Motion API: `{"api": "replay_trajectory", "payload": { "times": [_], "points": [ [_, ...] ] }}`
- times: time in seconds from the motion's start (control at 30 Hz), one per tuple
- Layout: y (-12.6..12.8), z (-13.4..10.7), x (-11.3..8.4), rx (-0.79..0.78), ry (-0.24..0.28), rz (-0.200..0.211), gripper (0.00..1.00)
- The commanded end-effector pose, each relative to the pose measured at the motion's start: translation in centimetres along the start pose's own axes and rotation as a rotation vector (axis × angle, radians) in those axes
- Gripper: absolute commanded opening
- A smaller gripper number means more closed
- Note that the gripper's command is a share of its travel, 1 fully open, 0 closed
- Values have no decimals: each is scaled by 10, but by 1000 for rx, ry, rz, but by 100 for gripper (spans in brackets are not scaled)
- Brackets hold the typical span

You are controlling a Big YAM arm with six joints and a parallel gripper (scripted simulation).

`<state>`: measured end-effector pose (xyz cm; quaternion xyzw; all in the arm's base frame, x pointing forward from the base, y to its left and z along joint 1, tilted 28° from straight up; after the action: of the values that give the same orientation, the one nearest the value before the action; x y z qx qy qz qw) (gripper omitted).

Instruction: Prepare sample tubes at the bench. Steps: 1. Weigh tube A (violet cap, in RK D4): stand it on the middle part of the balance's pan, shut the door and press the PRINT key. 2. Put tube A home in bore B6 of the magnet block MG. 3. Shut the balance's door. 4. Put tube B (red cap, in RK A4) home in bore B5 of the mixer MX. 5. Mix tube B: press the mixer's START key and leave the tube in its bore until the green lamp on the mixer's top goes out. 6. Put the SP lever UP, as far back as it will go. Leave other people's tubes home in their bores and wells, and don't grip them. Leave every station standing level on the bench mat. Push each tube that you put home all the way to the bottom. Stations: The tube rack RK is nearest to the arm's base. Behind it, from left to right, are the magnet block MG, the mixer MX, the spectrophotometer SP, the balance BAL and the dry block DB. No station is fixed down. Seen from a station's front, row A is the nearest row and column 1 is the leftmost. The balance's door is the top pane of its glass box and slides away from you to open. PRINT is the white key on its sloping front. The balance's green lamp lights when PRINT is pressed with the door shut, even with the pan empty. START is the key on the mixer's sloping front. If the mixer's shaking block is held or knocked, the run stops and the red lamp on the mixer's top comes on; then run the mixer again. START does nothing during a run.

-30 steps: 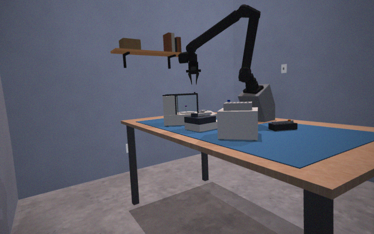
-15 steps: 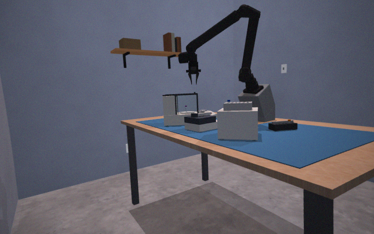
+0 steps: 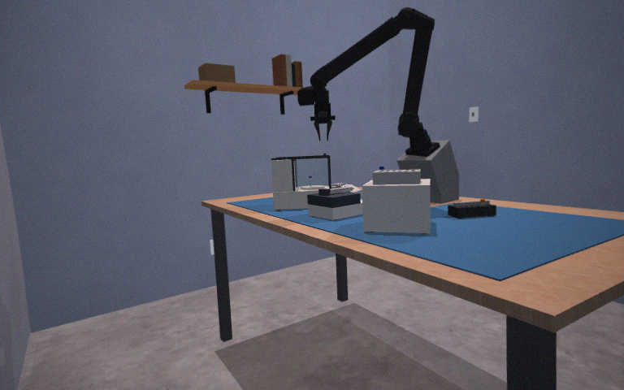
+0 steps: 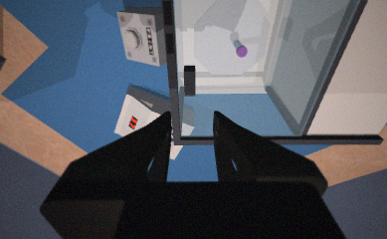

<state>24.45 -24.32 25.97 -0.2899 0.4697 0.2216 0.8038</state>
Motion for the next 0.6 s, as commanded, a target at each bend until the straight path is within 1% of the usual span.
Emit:
{"api": "replay_trajectory", "payload": {
  "times": [0.0, 0.17, 0.2, 0.23, 0.27, 0.3, 0.33, 0.37, 0.4, 0.47, 0.5, 0.53, 0.57],
  "points": [
    [-16, 5, -22, -26, 1, -47, 30],
    [-16, 5, -22, -26, 1, -47, 30],
    [2, 5, 2, 17, -5, -22, 0],
    [7, 4, 8, 49, -3, -24, 0],
    [7, 3, 10, 85, -3, -19, 0],
    [6, 2, 14, 123, -2, -8, 0],
    [12, 2, 16, 150, -2, -21, 0],
    [17, 1, 22, 183, -3, -23, 0],
    [18, 1, 24, 216, -3, -23, 0],
    [18, 1, 24, 216, -3, -23, 0],
    [18, 1, 24, 249, -3, -23, 0],
    [7, 5, 14, 270, -8, -51, 0],
    [3, 6, 11, 299, -10, -60, 0]
  ]
}}
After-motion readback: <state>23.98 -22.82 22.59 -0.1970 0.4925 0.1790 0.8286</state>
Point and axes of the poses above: the point where the finger pads meet when closed, its own x axis out along the fingers, its own y axis across the jaws, z = x × y, the point moved 7 cm from there along -x, back along the fingers, and after that the axes turned 14 degrees about x, right-handed, at the moved point
